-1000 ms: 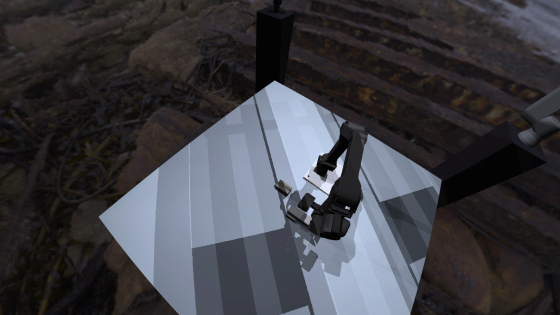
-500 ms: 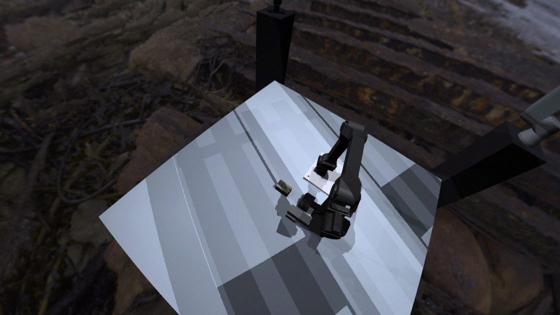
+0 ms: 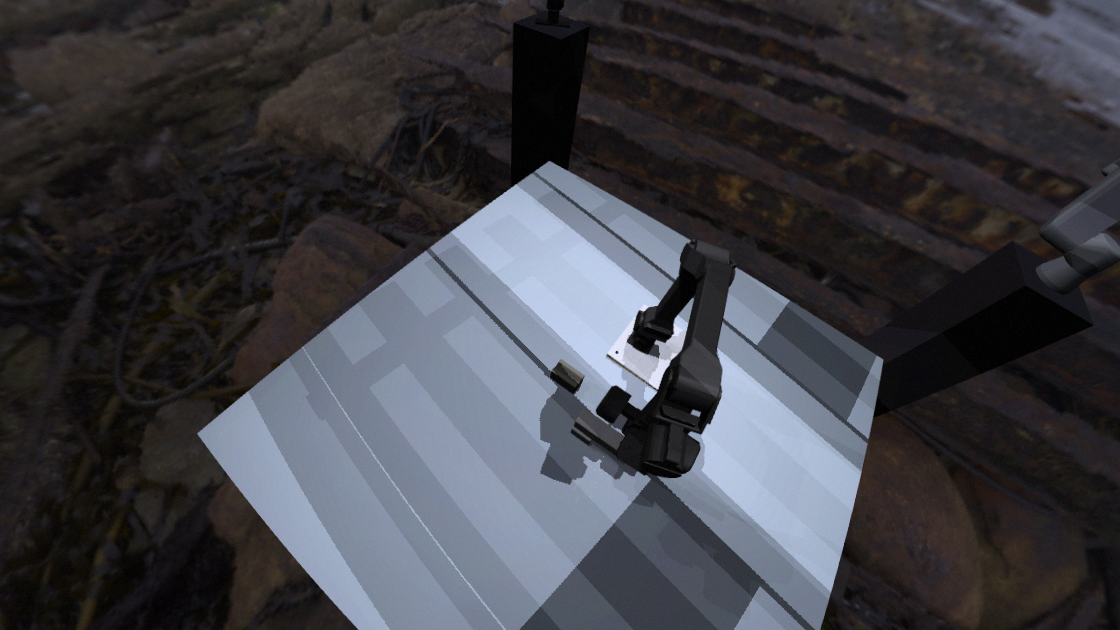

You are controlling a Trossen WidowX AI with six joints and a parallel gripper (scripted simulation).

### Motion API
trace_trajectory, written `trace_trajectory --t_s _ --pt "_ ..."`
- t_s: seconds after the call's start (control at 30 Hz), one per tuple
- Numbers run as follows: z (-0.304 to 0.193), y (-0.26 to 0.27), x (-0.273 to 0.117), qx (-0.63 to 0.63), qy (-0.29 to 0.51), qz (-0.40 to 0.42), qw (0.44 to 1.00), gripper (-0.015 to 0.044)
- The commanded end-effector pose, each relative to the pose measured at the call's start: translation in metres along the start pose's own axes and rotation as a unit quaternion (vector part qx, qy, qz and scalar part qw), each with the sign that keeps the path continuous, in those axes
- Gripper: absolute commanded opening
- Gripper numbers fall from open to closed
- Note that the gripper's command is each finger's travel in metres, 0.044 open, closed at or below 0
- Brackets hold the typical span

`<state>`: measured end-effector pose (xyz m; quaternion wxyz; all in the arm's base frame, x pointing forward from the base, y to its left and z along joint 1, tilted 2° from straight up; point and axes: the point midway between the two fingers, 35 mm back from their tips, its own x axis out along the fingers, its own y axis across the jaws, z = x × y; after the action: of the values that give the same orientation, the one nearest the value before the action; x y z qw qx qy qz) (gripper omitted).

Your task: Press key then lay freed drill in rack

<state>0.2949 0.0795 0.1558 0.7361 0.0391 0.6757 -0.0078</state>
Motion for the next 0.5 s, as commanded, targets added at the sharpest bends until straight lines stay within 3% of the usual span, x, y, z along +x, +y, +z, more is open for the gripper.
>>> trace_trajectory --t_s 0.0,0.47 --pt "-0.0081 0.0044 0.0215 -0.005 0.031 -0.002 1.0 0.0" --pt "-0.0085 0.0055 0.0272 -0.005 0.031 -0.002 1.0 0.0"
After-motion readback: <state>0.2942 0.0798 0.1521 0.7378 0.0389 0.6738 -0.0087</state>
